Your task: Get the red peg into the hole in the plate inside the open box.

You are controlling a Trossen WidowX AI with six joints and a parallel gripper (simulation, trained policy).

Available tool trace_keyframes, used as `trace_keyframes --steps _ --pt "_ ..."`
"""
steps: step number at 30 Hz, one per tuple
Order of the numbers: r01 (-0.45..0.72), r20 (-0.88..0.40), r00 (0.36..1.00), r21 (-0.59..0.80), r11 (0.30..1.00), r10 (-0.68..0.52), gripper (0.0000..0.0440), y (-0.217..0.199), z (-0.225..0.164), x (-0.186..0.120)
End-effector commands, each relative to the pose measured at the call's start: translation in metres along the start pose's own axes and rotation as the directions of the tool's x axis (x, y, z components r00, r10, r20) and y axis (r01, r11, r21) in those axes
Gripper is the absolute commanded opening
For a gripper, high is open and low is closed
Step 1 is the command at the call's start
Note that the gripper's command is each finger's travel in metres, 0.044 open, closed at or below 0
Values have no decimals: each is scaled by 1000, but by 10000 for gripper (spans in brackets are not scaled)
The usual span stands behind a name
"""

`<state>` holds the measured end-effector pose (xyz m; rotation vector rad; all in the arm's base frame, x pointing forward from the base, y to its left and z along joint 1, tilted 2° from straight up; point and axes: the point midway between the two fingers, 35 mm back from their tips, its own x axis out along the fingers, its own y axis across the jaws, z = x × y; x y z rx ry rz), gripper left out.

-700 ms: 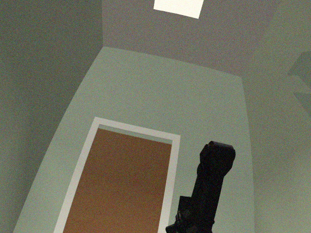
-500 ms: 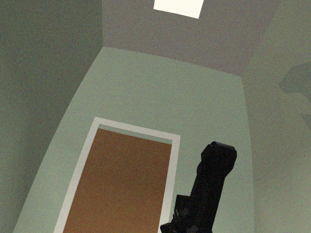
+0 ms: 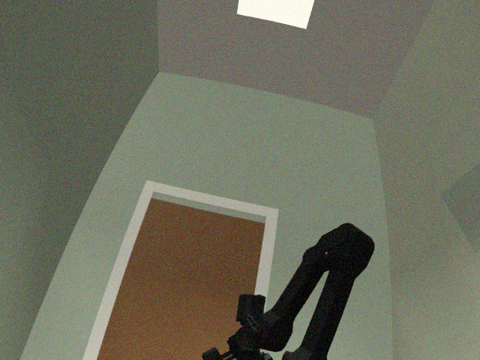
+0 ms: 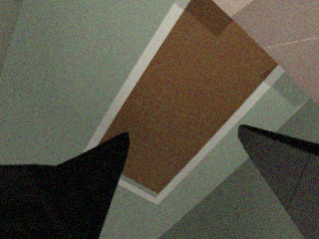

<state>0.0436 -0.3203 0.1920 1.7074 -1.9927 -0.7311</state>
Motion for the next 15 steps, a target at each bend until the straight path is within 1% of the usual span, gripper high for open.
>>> trace_keyframes --steps 1,8,15 --pt "105 -26 994 -75 992 -107 440 -28 -16 -7" --pt "277 -67 952 -225 934 -298 440 -76 -45 -30" --pt "404 -96 877 -385 830 -472 440 -117 -70 -63"
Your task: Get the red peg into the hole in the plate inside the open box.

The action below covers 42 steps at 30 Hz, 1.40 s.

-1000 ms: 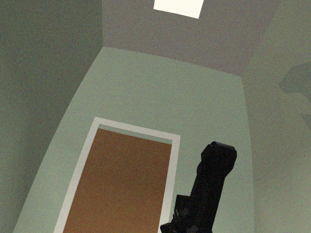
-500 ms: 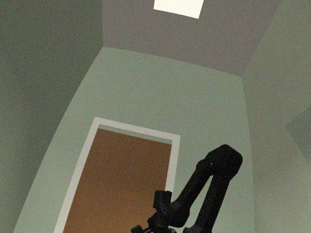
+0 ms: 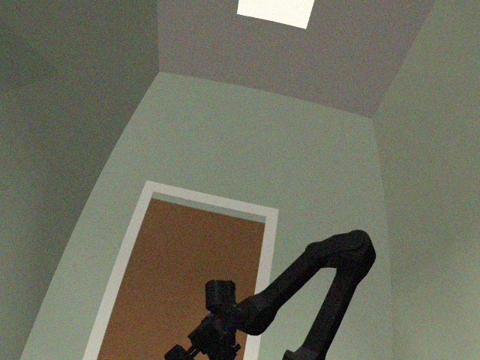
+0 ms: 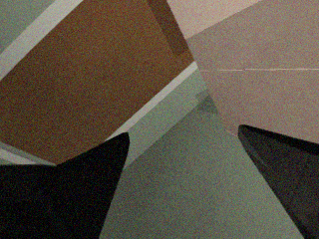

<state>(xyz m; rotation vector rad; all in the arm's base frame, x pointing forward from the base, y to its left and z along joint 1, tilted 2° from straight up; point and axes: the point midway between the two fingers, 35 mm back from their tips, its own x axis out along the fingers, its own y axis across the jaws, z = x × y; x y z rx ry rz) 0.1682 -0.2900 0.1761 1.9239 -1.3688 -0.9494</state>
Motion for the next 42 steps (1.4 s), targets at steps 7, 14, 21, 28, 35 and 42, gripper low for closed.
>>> trace_keyframes --steps 7,14,21,28,35,42 --pt "200 -105 968 -237 951 -230 440 -52 -52 -28" --pt "293 -151 911 -420 859 -384 440 -85 -82 -59" --pt "338 -168 834 -597 728 -525 440 -114 -104 -96" --pt "338 -152 746 -753 565 -649 440 -138 -116 -138" --pt "300 -99 652 -877 376 -752 440 -157 -119 -181" --pt "233 -9 562 -958 169 -827 440 -170 -111 -224"
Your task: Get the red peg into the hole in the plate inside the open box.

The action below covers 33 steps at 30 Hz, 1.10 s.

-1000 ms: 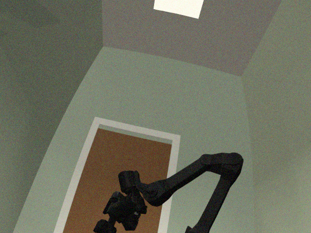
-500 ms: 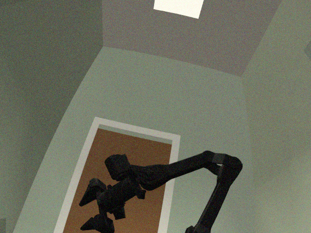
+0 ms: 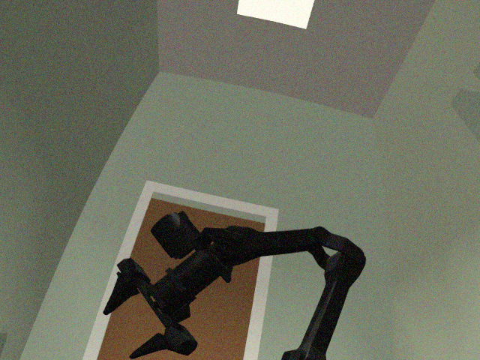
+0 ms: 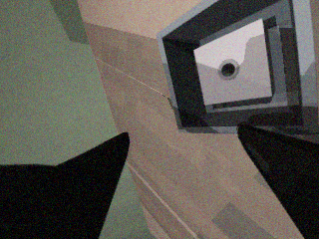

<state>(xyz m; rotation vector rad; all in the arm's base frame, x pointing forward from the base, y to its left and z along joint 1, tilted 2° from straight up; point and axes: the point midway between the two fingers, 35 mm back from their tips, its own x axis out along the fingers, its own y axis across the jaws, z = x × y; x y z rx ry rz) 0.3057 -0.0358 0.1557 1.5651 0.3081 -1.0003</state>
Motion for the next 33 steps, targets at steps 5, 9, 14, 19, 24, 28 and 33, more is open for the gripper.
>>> trace_keyframes --steps 5,9,14,19,24,28,33 --pt "141 -55 986 -217 966 -156 440 -30 -33 -18" --pt "211 -59 968 -325 922 -243 440 -48 -45 -28" --pt "297 -40 935 -450 842 -351 440 -73 -54 -40" --pt "373 -1 894 -551 746 -447 440 -97 -58 -47" --pt "425 40 858 -615 664 -512 440 -116 -60 -48" --pt "451 66 836 -650 612 -545 440 -127 -61 -46" --pt "470 92 815 -683 559 -572 440 -140 -63 -40"
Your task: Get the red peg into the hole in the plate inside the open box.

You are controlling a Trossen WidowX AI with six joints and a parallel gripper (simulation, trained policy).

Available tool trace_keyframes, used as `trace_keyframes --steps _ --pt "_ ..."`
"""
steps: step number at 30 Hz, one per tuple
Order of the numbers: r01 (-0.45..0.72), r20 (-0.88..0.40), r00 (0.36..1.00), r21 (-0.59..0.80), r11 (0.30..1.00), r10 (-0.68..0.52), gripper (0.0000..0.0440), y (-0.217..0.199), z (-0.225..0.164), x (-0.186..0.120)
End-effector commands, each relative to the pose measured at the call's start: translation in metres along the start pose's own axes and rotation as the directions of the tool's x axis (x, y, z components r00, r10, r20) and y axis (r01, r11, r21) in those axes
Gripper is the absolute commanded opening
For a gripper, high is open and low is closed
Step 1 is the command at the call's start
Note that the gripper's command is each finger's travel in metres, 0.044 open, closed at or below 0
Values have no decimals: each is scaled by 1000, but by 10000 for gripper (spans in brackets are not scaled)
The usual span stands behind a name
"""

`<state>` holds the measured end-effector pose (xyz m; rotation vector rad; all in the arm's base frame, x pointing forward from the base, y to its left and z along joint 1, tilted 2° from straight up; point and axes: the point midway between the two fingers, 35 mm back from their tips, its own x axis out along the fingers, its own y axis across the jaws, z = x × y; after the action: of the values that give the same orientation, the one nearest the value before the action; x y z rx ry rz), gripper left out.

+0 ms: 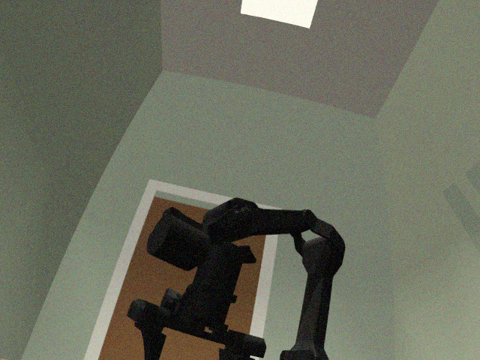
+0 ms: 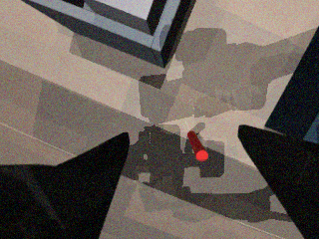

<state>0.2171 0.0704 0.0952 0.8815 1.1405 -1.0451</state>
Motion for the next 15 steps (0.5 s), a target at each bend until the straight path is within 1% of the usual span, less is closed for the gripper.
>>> trace_keyframes --steps 1,8,15 --pt "38 -7 999 -41 998 -38 440 -5 -6 11" --pt "60 -17 998 -85 995 -61 440 -9 -19 37" --pt "39 -33 999 -114 993 -43 440 -12 -33 68"
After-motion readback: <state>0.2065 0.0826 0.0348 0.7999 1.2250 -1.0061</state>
